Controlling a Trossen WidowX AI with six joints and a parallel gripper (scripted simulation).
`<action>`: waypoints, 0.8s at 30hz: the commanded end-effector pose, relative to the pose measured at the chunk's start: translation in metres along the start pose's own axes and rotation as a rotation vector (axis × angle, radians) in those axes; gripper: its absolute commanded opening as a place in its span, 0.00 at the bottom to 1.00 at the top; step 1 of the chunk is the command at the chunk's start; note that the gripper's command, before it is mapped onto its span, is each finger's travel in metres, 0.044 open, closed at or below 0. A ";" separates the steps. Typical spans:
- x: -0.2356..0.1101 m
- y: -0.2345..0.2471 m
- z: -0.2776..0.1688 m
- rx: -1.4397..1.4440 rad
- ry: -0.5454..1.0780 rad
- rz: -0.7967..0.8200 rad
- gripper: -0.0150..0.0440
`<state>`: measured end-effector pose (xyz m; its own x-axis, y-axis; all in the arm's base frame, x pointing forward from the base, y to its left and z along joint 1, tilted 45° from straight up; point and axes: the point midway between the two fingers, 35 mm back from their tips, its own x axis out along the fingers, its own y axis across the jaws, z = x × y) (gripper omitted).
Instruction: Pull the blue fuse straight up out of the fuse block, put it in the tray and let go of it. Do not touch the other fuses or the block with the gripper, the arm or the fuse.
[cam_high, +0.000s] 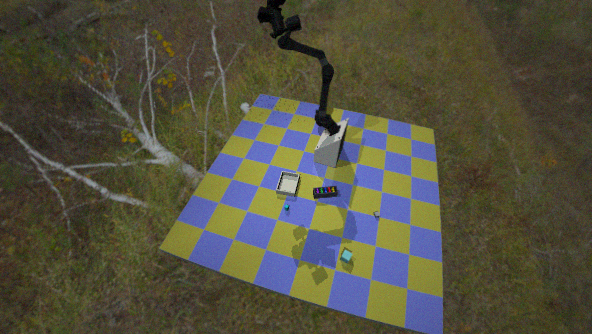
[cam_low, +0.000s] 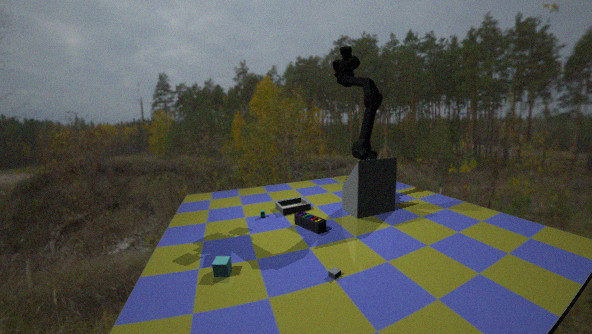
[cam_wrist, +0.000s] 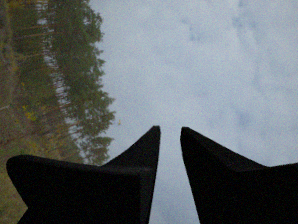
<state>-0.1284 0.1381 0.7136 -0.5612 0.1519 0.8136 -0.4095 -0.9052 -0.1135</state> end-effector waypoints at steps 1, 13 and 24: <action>-0.003 0.031 0.022 0.056 -0.069 0.076 0.38; -0.053 0.124 0.127 0.287 -0.312 0.333 0.38; -0.119 0.171 0.210 0.424 -0.516 0.537 0.38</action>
<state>-0.0027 -0.0965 0.7237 -0.2187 -0.3918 0.8936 0.1229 -0.9196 -0.3731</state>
